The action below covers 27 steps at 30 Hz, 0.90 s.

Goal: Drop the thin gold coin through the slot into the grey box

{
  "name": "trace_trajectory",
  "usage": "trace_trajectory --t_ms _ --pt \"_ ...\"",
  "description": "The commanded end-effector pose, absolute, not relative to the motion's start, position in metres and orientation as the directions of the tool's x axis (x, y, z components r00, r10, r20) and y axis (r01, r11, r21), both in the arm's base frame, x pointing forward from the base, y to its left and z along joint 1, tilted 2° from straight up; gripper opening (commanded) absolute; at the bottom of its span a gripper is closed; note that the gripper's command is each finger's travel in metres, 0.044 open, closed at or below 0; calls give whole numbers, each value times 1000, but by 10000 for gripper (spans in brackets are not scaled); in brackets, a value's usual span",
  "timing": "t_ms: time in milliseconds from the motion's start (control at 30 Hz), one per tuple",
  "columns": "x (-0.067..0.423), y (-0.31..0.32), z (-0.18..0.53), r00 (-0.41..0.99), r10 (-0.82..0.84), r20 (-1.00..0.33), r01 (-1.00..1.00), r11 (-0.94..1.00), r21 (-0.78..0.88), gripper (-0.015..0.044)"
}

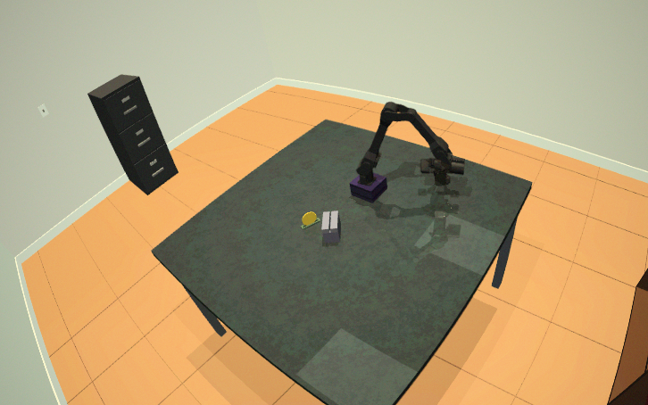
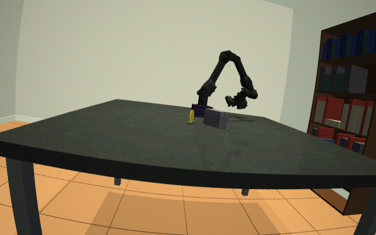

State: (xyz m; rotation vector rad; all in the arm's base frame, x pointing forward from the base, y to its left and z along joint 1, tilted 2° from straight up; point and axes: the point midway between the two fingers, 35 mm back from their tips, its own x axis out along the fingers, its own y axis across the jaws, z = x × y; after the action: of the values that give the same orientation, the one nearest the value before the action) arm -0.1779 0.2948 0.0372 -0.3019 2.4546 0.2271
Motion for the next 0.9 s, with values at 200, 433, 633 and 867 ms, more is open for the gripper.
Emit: trace_trajectory --t_ms 200,433,633,867 --pt "-10 339 41 -619 166 -768 -64 964 260 161" --pt "115 315 45 -420 298 -857 29 948 316 161" --pt "208 258 52 -252 327 -911 114 944 308 161" --pt "285 157 62 -93 280 -956 226 941 253 161"
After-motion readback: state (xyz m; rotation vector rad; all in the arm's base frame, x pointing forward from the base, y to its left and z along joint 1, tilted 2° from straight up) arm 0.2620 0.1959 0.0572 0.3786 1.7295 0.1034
